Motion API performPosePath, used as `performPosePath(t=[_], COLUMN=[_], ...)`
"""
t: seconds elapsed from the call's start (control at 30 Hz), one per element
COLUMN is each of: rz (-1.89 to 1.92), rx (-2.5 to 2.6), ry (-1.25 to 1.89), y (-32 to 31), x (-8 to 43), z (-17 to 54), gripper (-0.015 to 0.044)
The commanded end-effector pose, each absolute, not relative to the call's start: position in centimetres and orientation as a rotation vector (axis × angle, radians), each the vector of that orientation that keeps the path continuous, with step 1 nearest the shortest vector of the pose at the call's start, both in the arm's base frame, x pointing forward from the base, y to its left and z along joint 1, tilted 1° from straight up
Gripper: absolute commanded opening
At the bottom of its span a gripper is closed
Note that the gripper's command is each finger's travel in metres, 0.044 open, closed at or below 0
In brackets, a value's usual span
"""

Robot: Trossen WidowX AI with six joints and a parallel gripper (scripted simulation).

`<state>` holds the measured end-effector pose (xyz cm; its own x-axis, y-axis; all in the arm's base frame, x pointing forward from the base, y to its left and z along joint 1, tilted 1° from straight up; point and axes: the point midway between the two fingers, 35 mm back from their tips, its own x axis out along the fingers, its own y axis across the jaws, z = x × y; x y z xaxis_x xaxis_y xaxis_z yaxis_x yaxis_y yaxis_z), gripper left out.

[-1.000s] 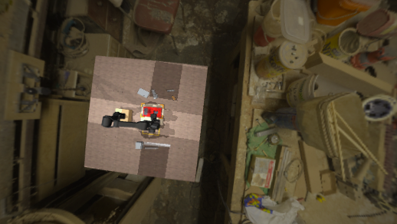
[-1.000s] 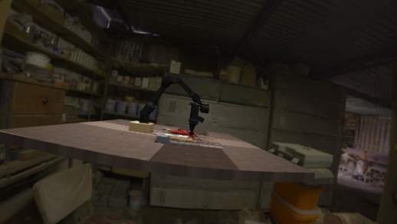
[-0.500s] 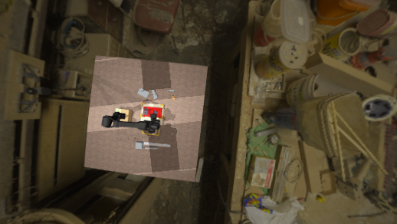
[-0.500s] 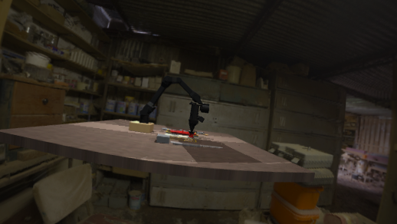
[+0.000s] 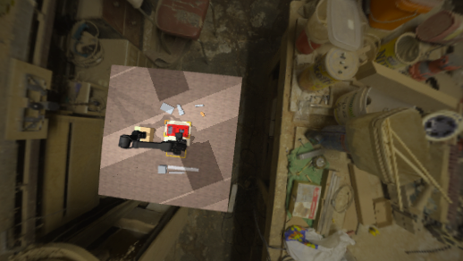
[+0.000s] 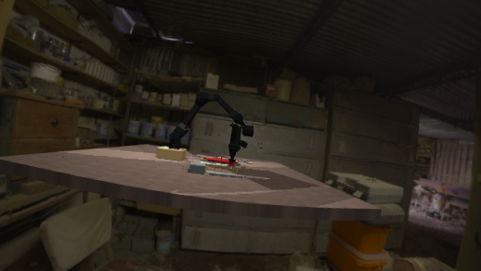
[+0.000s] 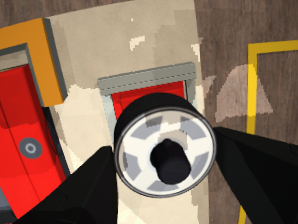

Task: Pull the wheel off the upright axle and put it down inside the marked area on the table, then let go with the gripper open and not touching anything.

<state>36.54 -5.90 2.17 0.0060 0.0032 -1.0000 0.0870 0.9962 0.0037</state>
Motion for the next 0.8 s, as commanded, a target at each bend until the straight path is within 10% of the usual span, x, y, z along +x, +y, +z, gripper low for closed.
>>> performPosePath(t=[0.0, 0.77], rz=[-0.064, -0.064], rx=[0.071, 0.07], ry=[1.563, 1.561], y=[-5.86, -5.87], x=[36.46, 36.47], z=[2.78, 3.53], gripper=[0.0, 0.0])
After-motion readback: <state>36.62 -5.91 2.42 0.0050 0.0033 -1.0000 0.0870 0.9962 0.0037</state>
